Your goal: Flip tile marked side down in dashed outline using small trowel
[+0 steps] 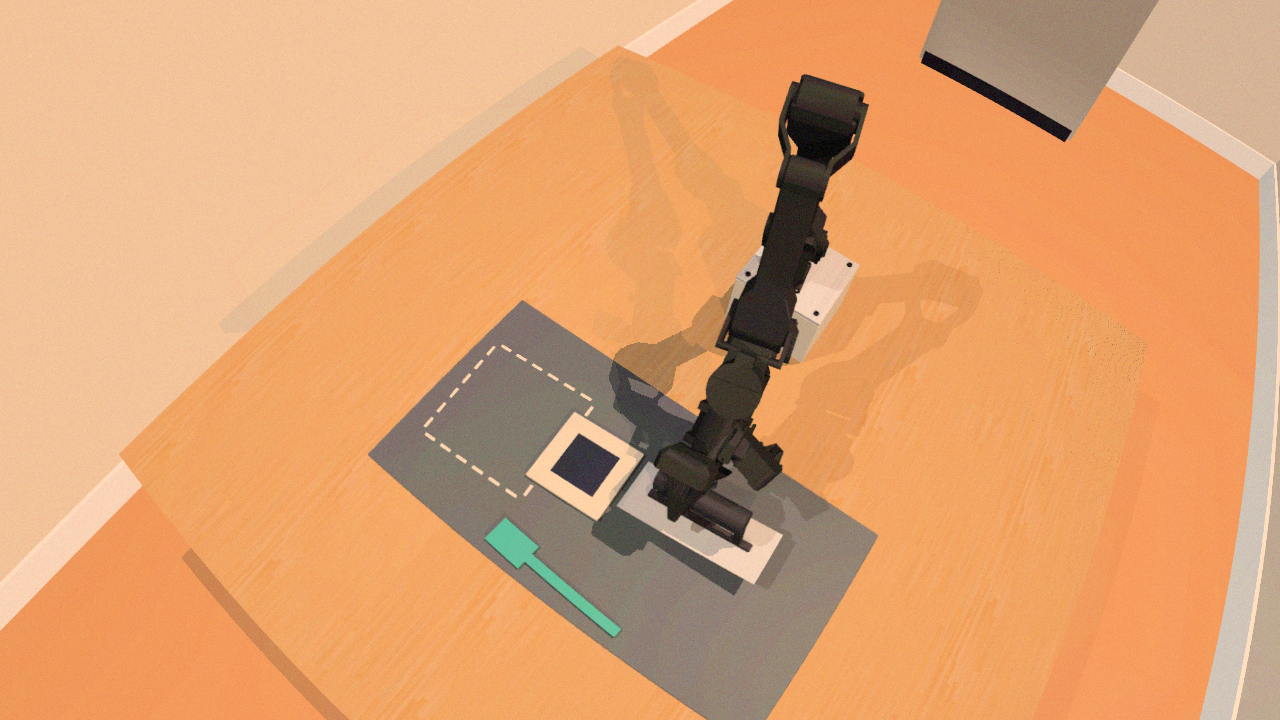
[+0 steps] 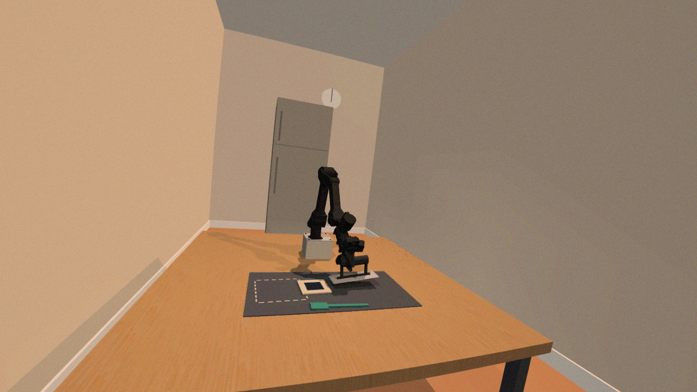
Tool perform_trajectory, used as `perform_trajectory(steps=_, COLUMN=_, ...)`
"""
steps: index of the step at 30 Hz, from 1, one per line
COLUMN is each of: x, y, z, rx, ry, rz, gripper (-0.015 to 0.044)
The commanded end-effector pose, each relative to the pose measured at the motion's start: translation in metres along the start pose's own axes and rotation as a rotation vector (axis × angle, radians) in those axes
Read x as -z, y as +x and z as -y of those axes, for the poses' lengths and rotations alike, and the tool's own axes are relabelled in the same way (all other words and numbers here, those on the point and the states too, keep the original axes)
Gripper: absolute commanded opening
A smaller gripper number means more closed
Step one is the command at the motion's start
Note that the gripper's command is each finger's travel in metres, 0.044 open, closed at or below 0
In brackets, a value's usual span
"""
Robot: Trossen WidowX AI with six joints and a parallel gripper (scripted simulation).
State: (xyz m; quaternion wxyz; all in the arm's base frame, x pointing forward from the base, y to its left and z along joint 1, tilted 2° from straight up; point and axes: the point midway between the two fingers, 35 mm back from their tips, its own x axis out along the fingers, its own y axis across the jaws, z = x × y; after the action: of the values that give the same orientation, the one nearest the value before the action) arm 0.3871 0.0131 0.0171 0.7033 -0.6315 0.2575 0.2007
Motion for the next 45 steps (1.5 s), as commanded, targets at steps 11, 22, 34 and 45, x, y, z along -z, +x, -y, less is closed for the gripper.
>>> perform_trajectory(steps=11, x=0.000, y=0.014, z=-0.017, rx=0.005, ry=-0.002, rz=0.006, gripper=0.0000)
perform_trajectory(steps=22, x=0.008, y=0.017, z=-0.020, rx=0.003, ry=-0.003, rz=0.006, gripper=0.0000)
perform_trajectory(steps=34, x=0.028, y=0.017, z=-0.018, rx=0.002, ry=-0.004, rz=0.004, gripper=0.0000)
perform_trajectory(steps=45, x=0.046, y=0.015, z=-0.017, rx=0.003, ry=-0.005, rz=0.004, gripper=0.0000)
